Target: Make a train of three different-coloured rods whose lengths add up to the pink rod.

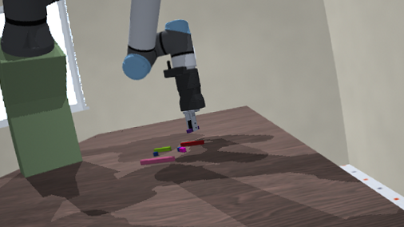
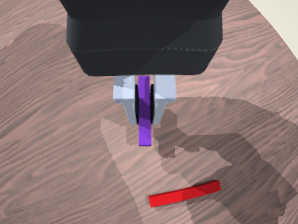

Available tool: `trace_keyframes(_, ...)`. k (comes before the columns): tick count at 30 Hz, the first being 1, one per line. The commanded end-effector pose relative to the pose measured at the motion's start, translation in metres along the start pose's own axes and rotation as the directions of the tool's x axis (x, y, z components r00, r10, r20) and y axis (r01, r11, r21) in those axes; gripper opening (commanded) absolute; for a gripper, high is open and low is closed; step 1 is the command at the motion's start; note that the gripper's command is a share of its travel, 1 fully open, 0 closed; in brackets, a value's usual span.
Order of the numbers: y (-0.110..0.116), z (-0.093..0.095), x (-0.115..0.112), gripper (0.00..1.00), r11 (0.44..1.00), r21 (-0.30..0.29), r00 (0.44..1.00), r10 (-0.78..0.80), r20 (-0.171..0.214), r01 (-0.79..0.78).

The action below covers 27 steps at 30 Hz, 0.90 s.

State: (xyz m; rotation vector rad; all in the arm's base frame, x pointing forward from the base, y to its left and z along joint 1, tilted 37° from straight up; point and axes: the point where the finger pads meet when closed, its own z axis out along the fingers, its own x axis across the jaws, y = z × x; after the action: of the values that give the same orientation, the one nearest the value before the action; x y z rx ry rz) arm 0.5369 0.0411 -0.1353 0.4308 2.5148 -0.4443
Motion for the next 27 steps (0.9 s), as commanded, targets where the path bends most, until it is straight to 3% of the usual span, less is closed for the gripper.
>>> trace_keyframes(1, 0.000, -0.025, -0.001, 0.24, 1.000, -0.001, 1.000, 0.000, 0.002, 0.000)
trace_keyframes(6, 0.000, -0.052, -0.001, 0.24, 1.000, -0.001, 1.000, 0.000, 0.002, 0.000)
trace_keyframes(13, 0.000, -0.068, 0.000, 0.24, 1.000, -0.001, 1.000, 0.000, 0.002, 0.000)
trace_keyframes(27, 0.000, -0.073, 0.000, 0.24, 1.000, -0.001, 1.000, 0.000, 0.002, 0.000)
